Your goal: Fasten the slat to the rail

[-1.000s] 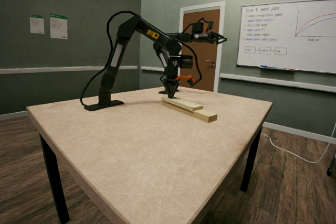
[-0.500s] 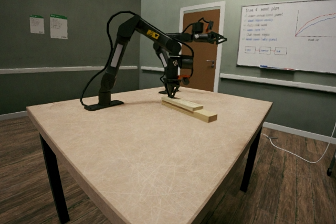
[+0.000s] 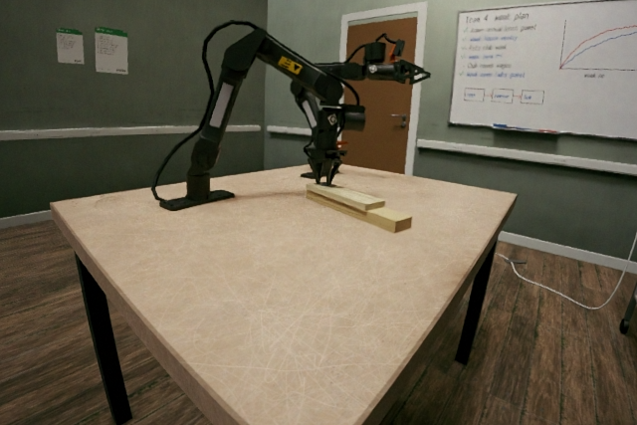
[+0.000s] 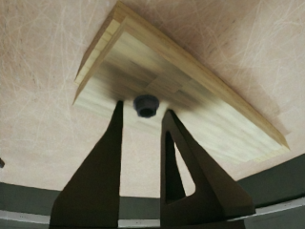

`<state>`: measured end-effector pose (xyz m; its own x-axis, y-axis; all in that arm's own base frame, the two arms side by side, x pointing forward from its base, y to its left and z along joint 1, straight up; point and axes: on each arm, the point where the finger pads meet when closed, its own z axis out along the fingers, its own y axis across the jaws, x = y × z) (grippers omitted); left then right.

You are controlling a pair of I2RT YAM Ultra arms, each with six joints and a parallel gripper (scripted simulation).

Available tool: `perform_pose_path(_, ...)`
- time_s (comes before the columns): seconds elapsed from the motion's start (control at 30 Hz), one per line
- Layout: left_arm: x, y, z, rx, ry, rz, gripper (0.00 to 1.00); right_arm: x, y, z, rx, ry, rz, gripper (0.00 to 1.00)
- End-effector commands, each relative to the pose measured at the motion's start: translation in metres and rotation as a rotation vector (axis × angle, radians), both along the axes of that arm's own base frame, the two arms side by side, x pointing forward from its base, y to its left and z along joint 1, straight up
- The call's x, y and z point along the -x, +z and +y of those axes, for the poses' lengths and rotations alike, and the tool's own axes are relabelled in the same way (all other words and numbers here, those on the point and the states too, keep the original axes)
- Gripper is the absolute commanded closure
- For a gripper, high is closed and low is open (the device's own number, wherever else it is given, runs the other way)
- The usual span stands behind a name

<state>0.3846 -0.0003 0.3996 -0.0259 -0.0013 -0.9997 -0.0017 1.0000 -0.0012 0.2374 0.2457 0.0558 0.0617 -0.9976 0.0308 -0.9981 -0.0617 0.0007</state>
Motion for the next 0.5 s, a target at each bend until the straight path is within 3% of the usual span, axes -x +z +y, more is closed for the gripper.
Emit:
perform_pose_path(0.0,0.0009,0.0050,0.0000,0.000,0.000,-0.014,0.00,-0.0030,0.0156,0.0077,-0.033,0.278,-0.012,0.66)
perform_pose_path(0.07,0.0009,0.0050,0.0000,0.000,0.000,-0.014,0.00,-0.0030,0.0156,0.0077,-0.033,0.278,-0.012,0.66)
perform_pose_path(0.13,0.0009,0.0050,0.0000,0.000,0.000,-0.014,0.00,-0.0030,0.0156,0.0077,-0.045,0.422,-0.014,0.66)
perform_pose_path(0.47,0.0009,0.0050,0.0000,0.000,0.000,-0.014,0.00,-0.0030,0.0156,0.0077,-0.045,0.422,-0.014,0.66)
